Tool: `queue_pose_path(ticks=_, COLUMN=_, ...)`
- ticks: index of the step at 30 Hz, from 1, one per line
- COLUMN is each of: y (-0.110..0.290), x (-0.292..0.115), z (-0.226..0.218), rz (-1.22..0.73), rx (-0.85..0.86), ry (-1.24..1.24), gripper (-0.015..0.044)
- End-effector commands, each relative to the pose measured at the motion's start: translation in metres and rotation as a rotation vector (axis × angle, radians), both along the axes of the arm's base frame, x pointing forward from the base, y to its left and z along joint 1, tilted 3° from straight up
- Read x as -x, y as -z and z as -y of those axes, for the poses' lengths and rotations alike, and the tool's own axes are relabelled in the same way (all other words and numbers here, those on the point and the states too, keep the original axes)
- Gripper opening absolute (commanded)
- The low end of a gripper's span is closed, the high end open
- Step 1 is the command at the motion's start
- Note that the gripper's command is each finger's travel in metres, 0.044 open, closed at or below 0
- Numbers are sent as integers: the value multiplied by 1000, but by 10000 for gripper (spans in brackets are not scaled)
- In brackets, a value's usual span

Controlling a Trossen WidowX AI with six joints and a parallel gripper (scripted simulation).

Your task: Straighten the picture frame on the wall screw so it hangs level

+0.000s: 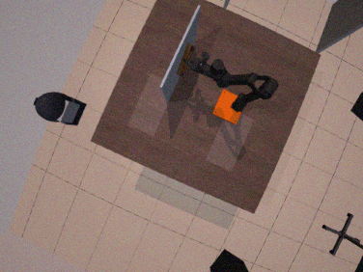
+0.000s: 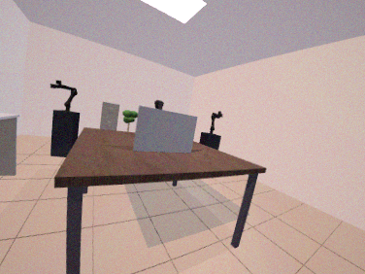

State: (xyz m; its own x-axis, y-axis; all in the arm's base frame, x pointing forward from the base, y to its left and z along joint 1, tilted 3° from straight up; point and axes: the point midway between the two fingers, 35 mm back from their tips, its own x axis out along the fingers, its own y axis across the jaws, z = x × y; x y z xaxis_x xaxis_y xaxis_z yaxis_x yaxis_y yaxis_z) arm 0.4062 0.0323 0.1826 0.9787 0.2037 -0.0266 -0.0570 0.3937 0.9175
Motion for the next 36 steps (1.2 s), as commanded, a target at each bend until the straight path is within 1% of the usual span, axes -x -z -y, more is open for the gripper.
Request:
queue_pose_path(ticks=1, y=-3, x=0, z=-1, rz=5, rx=-3, ry=0, gripper=0)
queue_pose_path(ticks=36, y=-6, x=0, z=-2, rz=5, rx=-3, ry=0, gripper=0)
